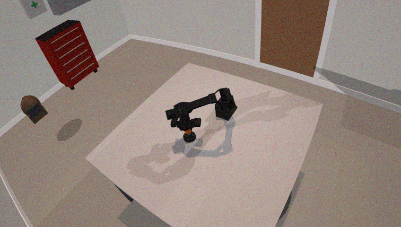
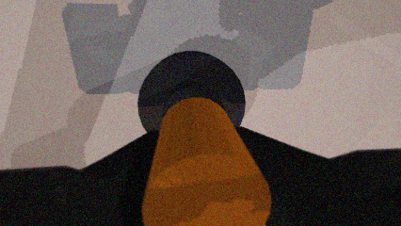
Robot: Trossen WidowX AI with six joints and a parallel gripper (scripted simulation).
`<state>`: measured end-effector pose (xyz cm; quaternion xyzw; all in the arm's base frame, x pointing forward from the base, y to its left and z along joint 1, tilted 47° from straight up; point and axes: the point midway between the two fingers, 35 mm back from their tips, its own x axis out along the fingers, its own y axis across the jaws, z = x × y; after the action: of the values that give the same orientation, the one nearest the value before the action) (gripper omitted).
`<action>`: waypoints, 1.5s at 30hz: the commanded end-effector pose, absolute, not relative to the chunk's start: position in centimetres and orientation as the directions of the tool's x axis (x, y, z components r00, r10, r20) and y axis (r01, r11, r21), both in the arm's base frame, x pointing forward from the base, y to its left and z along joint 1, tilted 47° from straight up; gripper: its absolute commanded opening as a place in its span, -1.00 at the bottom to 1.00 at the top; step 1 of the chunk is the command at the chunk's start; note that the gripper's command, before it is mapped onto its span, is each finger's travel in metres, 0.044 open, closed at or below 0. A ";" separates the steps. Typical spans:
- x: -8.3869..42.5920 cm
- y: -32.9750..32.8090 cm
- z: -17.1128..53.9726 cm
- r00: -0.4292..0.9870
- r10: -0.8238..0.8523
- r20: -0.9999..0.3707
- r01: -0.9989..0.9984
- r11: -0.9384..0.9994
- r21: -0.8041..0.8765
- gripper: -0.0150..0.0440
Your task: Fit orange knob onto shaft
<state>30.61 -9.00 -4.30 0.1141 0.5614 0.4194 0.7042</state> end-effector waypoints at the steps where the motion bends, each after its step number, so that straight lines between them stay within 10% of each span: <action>1: 30.6 -9.1 -4.3 0.024 0.719 -0.695 -0.486 0.616 0.620 -0.49; 45: 30.5 -9.0 -4.4 0.024 0.719 -0.695 -0.657 0.535 0.531 -0.49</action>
<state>30.52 -8.93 -4.37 0.0354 0.5111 0.4799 0.7122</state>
